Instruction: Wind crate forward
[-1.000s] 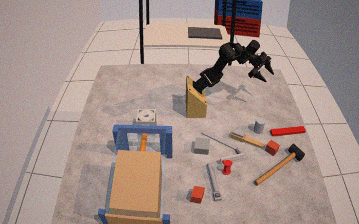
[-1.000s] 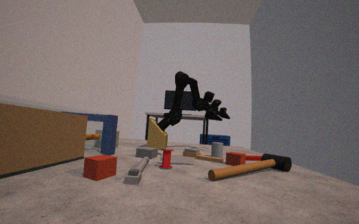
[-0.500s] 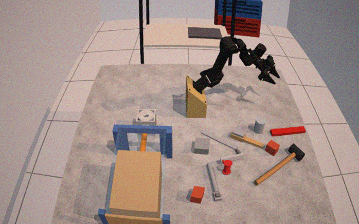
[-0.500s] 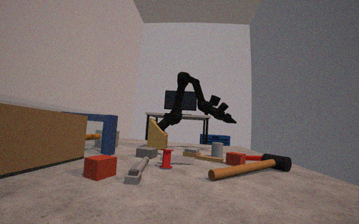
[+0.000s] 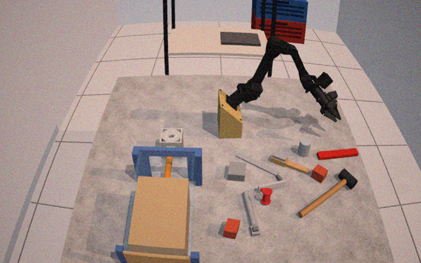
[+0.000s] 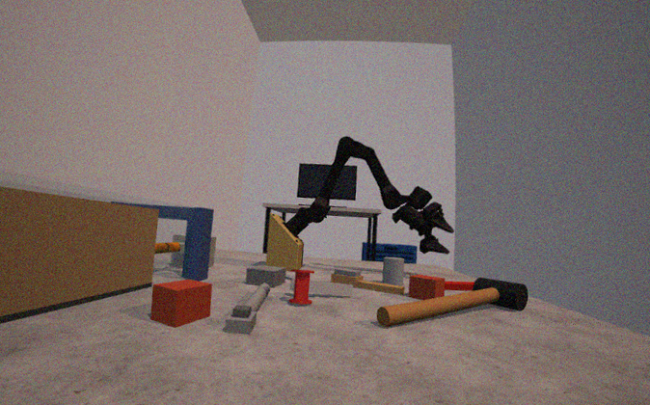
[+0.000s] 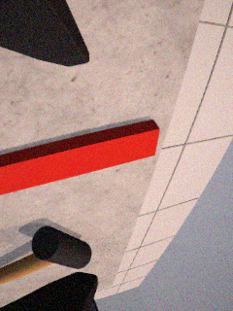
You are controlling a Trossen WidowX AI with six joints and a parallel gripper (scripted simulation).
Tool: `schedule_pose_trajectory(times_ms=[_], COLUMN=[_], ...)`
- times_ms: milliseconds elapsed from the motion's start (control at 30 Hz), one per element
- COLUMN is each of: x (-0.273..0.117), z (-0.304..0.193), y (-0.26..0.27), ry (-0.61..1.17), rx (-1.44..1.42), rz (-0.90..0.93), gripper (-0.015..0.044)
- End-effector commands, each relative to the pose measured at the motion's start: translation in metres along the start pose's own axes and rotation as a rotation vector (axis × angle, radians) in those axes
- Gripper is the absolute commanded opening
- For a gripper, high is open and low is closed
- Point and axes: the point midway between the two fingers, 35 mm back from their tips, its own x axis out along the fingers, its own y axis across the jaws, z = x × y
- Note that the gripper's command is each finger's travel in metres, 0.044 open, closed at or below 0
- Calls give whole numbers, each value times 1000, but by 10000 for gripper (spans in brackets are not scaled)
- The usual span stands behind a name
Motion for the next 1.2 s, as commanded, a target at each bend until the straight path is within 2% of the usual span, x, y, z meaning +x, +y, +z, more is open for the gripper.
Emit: schedule_pose_trajectory(times_ms=[0,300,467,667,800,933,1067,1167], x=[36,94,97,94,82,58,24,-2], z=[-23,-100,-144,-198,-263,-320,-369,-395], y=[-20,-87,-129,-168,-192,-212,-230,-246], ry=[87,335,479,638,748,780,714,613], rx=[-175,-456,-543,-632,-641,-556,-380,-227], rz=[11,103,117,237,463,680,851,897], gripper=[440,440,440,440,440,440,440,440])
